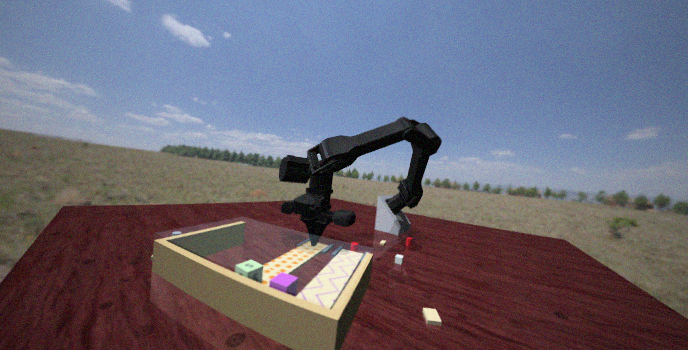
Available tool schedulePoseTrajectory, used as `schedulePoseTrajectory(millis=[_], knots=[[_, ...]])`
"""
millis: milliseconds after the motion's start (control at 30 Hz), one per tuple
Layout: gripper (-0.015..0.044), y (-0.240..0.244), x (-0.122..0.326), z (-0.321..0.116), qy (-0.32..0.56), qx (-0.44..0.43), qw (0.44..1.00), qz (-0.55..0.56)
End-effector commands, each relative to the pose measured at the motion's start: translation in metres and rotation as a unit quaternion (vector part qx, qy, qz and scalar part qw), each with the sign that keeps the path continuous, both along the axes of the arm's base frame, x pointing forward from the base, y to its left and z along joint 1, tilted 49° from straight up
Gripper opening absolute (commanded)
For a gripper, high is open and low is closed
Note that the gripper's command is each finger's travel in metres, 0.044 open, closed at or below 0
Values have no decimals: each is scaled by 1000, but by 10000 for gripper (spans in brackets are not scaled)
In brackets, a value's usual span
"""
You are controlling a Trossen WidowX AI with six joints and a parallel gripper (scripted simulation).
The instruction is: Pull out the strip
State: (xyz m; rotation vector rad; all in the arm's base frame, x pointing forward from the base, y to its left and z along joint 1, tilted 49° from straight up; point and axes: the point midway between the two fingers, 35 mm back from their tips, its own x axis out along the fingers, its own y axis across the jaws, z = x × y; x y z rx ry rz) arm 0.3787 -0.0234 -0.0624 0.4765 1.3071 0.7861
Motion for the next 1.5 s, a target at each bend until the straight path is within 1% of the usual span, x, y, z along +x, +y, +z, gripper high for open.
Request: schedulePoseTrajectory(millis=[0,1467], knots=[[0,1,0,0,1,2,1000,-1],[0,4,3,-4,1,2,1000,-1]])
